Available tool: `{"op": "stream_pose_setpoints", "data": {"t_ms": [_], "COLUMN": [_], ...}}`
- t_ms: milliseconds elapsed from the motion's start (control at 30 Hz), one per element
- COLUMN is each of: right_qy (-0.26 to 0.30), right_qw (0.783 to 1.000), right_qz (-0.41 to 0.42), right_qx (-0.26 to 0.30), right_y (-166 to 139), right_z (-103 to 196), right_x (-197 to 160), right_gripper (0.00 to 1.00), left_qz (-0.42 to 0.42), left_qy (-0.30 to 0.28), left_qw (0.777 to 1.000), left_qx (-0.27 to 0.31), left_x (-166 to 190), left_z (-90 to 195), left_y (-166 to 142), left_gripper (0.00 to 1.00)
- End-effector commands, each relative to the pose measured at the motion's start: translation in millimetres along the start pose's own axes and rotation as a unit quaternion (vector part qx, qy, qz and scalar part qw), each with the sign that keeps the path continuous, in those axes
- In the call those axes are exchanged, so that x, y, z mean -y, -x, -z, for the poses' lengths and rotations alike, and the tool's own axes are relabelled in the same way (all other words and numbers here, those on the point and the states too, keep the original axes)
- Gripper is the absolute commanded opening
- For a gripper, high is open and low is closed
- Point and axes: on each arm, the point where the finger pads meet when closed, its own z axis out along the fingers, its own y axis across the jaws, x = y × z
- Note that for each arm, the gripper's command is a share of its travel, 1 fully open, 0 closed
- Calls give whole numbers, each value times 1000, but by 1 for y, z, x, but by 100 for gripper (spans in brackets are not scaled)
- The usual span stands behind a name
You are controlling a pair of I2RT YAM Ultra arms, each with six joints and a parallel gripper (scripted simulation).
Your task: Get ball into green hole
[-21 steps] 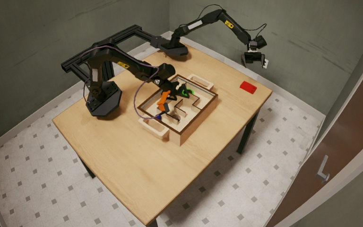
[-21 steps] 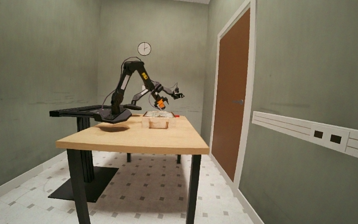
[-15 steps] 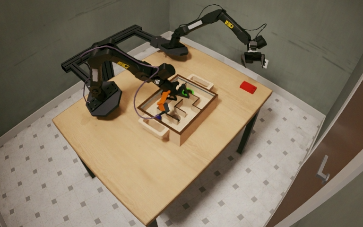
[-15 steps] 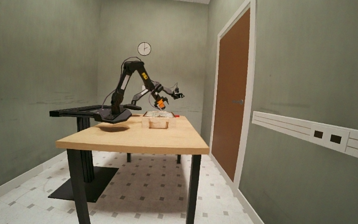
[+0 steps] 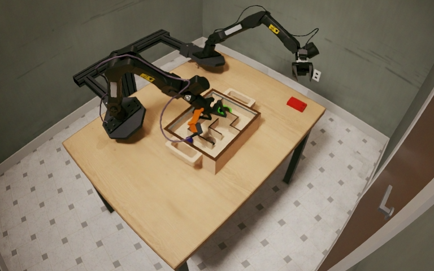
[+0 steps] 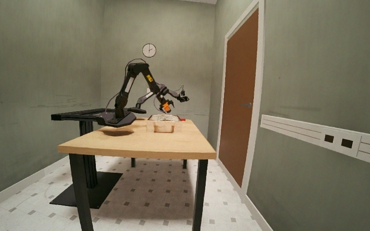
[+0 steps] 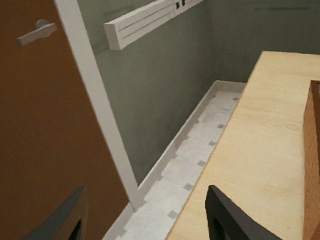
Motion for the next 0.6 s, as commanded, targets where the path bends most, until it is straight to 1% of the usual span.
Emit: {"op": "stream_pose_setpoints", "data": {"t_ms": [0,433,467,567], "right_qy": [6,6,6,6], "right_qw": [1000,1000,1000,1000], "right_qz": [4,4,4,4], "right_qx": [-2,-2,-2,-2], "right_y": [-3,-3,-3,-3], "right_z": [4,4,4,4], "right_x": [-6,-6,-6,-6], "right_gripper": [100,100,36,36], "left_qz": [-18,-18,-18,-18], "left_qy": [-1,-1,-1,-1], "left_qw": [1000,1000,1000,1000], "left_qx": [15,15,15,15], "left_x": [-3,-3,-3,-3], "left_z": [1,1,1,1], "left_y": [23,23,23,23], "left_gripper": [36,36,36,36]}}
